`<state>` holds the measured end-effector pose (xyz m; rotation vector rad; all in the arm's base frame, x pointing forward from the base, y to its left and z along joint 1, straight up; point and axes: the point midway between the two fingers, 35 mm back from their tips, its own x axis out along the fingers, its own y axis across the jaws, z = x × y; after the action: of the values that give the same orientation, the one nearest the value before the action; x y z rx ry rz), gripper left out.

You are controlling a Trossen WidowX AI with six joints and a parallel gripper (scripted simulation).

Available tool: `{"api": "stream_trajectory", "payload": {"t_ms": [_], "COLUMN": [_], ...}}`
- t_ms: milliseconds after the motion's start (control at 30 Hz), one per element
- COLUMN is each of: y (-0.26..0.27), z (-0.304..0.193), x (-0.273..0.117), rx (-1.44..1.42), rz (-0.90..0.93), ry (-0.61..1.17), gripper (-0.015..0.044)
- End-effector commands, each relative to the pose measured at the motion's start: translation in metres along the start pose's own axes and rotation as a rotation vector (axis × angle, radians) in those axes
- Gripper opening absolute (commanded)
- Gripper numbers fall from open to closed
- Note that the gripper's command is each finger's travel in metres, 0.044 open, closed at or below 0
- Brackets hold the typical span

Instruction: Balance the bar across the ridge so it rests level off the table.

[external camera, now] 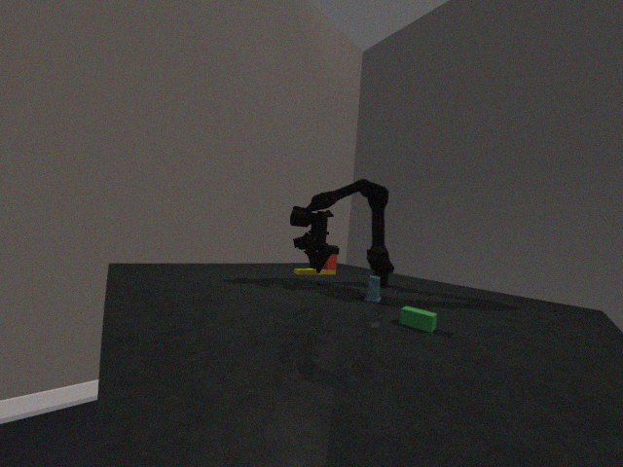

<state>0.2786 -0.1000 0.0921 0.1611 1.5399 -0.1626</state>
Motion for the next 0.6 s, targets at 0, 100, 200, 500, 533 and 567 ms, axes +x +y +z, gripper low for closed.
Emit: {"api": "stream_trajectory", "payload": {"t_ms": [0, 100, 200, 500, 533, 567], "y": [-0.001, -0.001, -0.001, 0.000, 0.000, 0.000], "z": [0.001, 0.001, 0.001, -0.001, -0.002, -0.002], "x": [-0.013, -0.021, -0.029, -0.052, -0.054, -0.057], "rx": [0.003, 0.004, 0.004, 0.006, 0.006, 0.006], "rz": [-0.004, -0.004, -0.004, -0.005, -0.005, -0.005], "ry": [-0.007, -0.007, -0.007, -0.007, -0.007, -0.007], "gripper": [0.0000, 0.0000, 0.0000, 0.0000, 0.0000, 0.0000]}}
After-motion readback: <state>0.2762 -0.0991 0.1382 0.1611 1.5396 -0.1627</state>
